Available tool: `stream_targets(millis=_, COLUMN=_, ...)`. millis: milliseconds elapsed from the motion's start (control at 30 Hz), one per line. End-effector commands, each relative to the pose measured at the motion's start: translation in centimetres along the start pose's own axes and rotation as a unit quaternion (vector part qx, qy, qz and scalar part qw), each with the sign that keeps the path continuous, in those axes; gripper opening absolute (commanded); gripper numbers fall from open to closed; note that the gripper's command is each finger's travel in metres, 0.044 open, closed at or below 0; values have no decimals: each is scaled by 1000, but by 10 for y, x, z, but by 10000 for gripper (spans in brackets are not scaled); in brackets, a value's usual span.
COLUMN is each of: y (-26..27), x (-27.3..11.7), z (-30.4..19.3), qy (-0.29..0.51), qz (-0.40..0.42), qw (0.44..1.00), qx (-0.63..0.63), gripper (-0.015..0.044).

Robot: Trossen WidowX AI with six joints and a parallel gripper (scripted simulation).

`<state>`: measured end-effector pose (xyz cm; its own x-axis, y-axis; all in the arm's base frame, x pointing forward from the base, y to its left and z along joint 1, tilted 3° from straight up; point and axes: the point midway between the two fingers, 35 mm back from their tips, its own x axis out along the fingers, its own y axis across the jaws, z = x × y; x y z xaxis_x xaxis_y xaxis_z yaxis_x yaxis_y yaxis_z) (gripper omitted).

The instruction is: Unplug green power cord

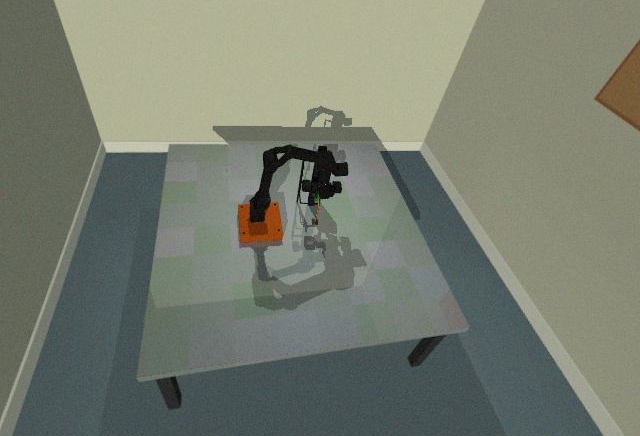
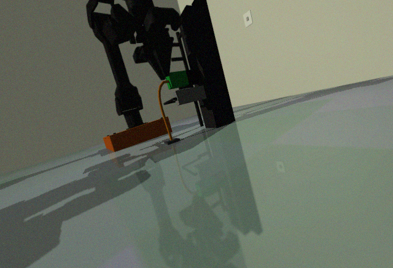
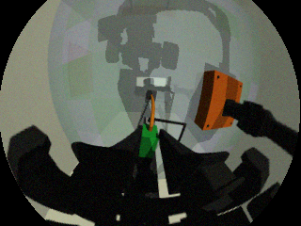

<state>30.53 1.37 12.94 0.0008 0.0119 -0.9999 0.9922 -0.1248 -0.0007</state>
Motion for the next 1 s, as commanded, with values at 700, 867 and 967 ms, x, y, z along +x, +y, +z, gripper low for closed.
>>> stream_targets(millis=700, y=-2, x=1, z=17, qy=-19, qz=1, qw=1000, qx=-9, gripper=160)
stream_targets(millis=867, y=-2, x=-3, z=17, qy=-23, qz=0, qw=1000, qx=1, gripper=160)
stream_targets(millis=967, y=-3, x=-10, z=17, qy=-30, qz=0, qw=999, qx=15, gripper=160)
